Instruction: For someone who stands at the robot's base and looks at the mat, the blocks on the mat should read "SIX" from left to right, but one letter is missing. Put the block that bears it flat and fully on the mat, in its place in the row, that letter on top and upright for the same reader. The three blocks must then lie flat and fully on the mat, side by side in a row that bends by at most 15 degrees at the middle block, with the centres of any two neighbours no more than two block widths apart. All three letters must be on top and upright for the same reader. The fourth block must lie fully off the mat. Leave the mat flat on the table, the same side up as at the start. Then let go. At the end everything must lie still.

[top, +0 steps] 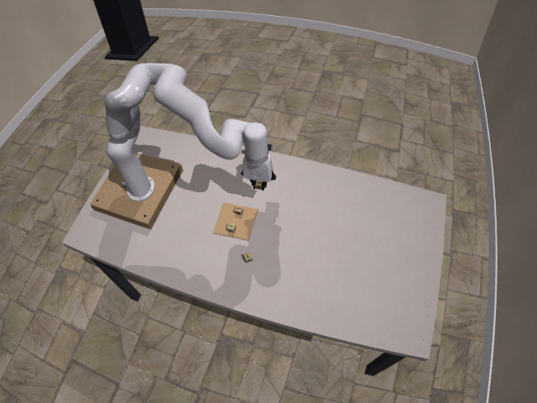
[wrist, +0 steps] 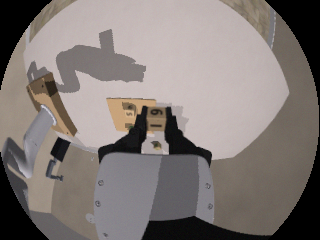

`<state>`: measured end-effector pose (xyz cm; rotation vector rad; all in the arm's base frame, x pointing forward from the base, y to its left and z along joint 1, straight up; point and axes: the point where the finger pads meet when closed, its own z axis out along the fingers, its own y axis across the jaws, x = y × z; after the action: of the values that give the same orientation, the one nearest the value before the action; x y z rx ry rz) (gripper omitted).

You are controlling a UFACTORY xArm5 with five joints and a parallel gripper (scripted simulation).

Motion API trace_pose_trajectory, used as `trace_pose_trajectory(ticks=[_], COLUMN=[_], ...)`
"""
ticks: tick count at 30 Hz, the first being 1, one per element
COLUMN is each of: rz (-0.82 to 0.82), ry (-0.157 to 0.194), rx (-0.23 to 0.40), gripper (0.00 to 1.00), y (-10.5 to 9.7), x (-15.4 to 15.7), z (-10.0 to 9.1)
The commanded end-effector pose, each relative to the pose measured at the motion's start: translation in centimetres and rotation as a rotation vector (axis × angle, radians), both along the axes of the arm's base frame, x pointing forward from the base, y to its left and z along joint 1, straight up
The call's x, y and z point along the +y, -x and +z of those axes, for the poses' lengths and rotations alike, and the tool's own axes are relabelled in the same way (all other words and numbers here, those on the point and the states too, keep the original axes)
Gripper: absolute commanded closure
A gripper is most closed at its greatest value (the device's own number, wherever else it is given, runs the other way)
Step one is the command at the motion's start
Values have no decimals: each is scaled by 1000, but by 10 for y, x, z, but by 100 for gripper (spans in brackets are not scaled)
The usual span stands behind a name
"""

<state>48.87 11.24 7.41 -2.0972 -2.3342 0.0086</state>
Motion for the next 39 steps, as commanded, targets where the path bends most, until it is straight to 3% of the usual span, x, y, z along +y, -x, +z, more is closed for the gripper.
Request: trace_pose_trajectory(ticks=[1,10,22,24,39], rz=[-3,-108,-534,-534,-1099], ry=[-2,-2,-1,-1,0], rx=[-10,-10,-10,-10,-9], gripper=[79,79,79,79,79], y=[-3,-1,5,5,15], x=[2,-2,-19,-19,-40], z=[4,4,6,6,7])
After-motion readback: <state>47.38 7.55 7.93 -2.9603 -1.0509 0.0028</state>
